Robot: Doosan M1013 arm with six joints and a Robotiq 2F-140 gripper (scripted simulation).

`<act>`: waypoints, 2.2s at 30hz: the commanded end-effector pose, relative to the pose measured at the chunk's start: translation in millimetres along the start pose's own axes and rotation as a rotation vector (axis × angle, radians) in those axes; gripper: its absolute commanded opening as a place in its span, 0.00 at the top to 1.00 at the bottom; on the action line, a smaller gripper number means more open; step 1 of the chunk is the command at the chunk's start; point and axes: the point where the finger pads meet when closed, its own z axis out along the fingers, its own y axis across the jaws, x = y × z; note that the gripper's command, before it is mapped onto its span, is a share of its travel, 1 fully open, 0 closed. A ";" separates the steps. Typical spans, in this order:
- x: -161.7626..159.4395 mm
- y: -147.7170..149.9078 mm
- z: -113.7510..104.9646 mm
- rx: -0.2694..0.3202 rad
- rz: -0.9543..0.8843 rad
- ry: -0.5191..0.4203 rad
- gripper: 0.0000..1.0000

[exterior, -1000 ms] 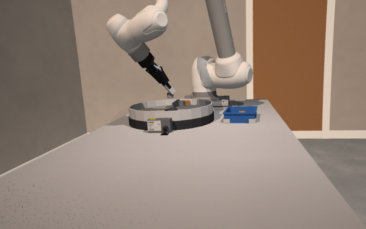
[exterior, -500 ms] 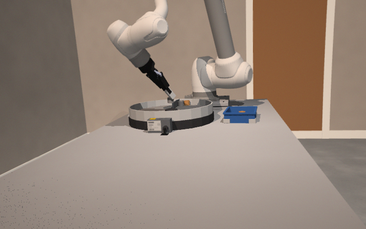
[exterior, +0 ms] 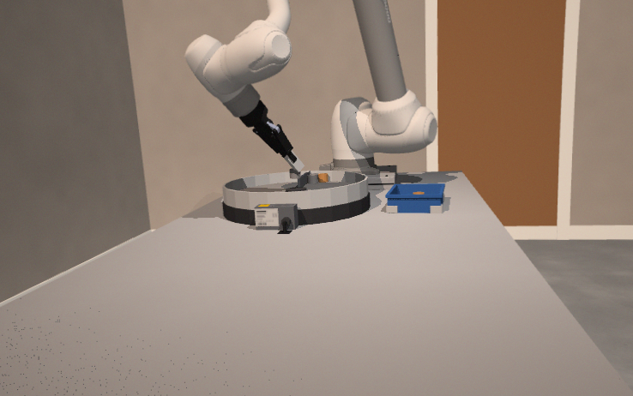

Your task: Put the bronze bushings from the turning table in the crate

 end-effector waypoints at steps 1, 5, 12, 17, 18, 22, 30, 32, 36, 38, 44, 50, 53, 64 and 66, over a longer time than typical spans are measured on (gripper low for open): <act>0.1 0.0 -0.1 0.000 0.000 0.000 1.00; 0.1 0.0 -0.1 0.000 0.000 0.000 1.00; 0.1 0.0 -0.1 0.000 0.000 0.000 1.00; 0.1 0.0 -0.1 0.000 0.000 0.000 1.00; 0.0 0.0 0.0 0.000 0.000 0.000 1.00; -1.4 0.0 1.7 0.000 0.000 0.000 1.00; -7.3 0.1 8.7 0.000 0.000 0.000 1.00; -9.6 0.1 11.4 0.000 0.000 0.000 1.00; -13.5 0.2 16.1 0.000 0.000 0.000 1.00; -14.7 0.2 17.5 0.000 0.000 0.000 1.00; -15.6 0.2 18.6 0.000 0.000 0.000 1.00; -15.6 0.2 18.6 0.000 0.000 0.000 1.00; -15.6 0.2 18.6 0.000 0.000 0.000 1.00; -15.6 0.2 18.6 0.000 0.000 0.000 1.00; -15.6 0.2 18.6 0.000 0.000 0.000 1.00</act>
